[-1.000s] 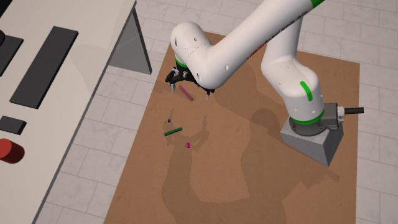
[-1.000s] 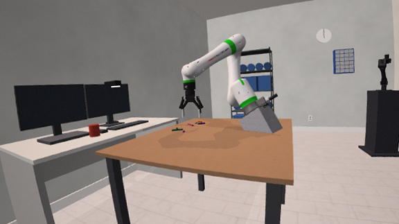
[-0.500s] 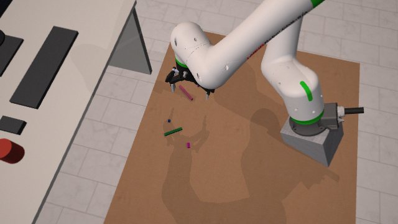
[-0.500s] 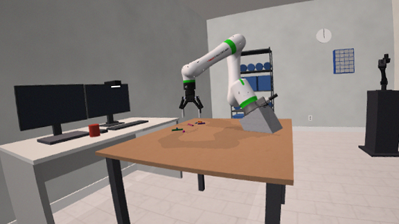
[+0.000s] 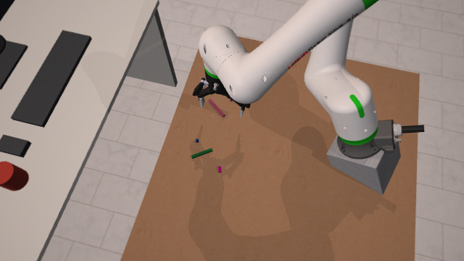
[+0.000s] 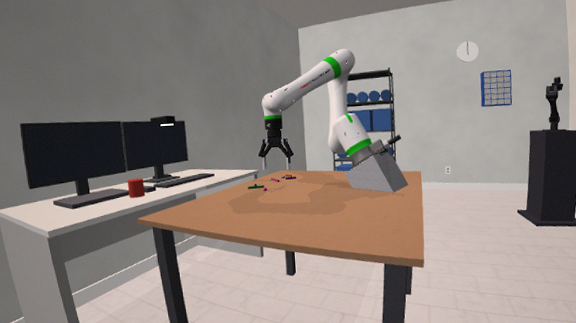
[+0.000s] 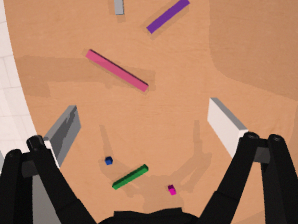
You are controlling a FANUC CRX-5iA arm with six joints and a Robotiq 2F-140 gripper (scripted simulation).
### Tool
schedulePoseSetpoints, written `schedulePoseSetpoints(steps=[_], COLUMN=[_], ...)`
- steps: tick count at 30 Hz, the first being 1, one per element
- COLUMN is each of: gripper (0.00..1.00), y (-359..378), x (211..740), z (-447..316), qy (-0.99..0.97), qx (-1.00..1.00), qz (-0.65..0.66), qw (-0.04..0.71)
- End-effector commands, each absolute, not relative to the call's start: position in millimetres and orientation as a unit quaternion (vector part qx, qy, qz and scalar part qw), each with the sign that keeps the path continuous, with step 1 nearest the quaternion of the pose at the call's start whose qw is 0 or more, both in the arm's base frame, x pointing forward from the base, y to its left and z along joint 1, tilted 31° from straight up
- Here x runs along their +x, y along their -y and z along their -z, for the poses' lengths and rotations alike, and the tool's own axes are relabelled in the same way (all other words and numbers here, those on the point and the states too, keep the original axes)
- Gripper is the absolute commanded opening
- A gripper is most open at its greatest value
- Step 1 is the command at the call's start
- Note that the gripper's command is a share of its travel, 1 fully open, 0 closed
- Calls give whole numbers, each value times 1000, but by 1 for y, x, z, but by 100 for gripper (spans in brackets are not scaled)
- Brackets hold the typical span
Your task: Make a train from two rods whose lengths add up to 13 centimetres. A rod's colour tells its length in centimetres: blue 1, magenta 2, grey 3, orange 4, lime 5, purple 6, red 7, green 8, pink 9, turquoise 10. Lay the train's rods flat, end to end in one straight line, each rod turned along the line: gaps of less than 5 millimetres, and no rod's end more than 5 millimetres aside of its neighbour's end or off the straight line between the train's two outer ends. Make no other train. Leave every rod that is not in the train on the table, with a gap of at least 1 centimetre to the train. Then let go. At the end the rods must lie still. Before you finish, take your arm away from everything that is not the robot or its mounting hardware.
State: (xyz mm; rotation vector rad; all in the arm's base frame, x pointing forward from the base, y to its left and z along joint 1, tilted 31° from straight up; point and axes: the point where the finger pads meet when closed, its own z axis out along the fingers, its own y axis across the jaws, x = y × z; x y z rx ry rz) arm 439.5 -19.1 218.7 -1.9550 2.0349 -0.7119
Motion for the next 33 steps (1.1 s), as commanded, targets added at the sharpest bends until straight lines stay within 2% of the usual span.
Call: schedulePoseSetpoints(steps=[1,27,33], gripper=[100,100,100], y=[19,55,56], x=[440,434,434], z=[-219,-224,-224], qy=[-694,-396,-387], qx=[-668,-878,-882], qz=[243,268,268], qw=[115,16,13])
